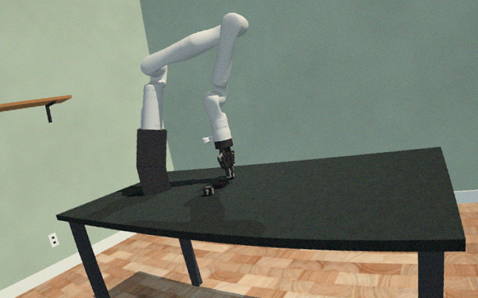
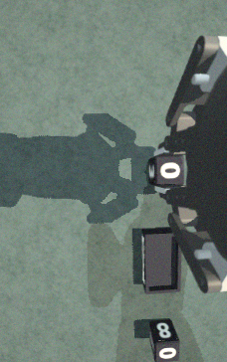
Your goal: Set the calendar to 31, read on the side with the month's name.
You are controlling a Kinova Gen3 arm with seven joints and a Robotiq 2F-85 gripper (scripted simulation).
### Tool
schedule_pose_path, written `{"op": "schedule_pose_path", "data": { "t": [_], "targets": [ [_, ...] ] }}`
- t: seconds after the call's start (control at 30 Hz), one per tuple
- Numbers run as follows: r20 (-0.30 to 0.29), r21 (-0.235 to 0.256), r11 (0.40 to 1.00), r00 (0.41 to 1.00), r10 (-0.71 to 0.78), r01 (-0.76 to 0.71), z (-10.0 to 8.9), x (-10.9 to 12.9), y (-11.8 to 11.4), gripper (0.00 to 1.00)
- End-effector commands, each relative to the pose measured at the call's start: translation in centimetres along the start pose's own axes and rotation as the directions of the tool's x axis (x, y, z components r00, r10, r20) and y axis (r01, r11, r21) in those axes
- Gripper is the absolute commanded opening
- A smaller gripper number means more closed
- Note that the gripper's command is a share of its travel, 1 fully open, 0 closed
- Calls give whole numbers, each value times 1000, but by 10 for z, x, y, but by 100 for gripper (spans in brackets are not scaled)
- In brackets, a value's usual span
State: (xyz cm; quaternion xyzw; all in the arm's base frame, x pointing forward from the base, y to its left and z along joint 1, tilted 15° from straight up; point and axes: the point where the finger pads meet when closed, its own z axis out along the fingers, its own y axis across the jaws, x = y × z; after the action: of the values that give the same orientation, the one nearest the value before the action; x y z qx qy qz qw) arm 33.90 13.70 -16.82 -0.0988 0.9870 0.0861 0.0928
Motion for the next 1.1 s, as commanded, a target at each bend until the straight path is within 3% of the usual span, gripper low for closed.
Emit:
{"op": "schedule_pose_path", "data": {
  "t": [0.0,0.33,0.57,0.9,1.07],
  "targets": [
    [1,0,1000,1000,0,0,0,0,0,26],
    [1,0,1000,1000,0,0,-1,0,0,26],
    [1,0,1000,1000,0,0,-13,0,0,26],
    [1,0,1000,1000,0,0,-75,0,0,26],
    [1,0,1000,1000,0,0,-96,0,0,26]
  ]
}}
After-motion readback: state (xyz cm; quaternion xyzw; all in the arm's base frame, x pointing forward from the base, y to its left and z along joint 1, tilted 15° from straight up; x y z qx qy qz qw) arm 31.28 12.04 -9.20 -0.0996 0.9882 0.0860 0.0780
